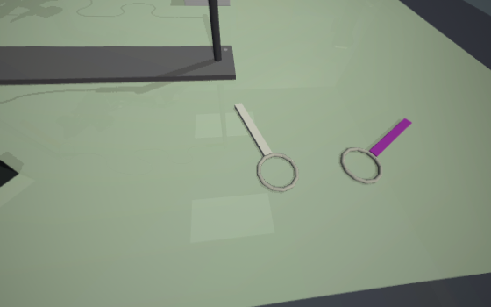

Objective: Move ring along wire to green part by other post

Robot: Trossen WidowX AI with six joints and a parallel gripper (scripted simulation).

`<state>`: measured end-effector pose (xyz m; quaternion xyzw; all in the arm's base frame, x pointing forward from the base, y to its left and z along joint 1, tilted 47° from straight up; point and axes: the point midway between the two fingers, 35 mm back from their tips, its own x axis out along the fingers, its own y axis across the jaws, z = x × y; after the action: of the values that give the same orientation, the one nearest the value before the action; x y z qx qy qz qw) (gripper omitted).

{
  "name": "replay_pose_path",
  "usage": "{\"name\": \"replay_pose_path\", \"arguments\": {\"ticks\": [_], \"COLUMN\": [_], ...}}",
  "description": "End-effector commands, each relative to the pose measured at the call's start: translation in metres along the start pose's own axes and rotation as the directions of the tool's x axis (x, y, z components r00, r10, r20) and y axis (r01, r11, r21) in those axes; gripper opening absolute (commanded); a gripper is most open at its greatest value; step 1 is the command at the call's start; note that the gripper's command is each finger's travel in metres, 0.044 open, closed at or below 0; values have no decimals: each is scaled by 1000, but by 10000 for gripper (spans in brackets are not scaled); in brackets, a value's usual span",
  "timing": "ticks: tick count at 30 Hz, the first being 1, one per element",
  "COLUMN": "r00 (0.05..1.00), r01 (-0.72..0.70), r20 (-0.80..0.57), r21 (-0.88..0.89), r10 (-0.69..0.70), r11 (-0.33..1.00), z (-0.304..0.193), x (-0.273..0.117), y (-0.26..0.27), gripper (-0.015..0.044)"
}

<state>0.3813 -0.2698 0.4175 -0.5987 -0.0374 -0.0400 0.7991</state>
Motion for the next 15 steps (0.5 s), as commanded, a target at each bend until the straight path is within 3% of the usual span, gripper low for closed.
{"name": "replay_pose_path", "arguments": {"ticks": [1, 8, 15], "r00": [999, 992, 992], "r01": [-50, -125, -127], "r20": [24, 69, 70], "r21": [168, 419, 426], "r10": [46, 106, 107], "r11": [985, 899, 896], "z": [-54, -131, -133], "x": [-18, -65, -67], "y": [2, 12, 12], "gripper": [160, 160, 160]}}
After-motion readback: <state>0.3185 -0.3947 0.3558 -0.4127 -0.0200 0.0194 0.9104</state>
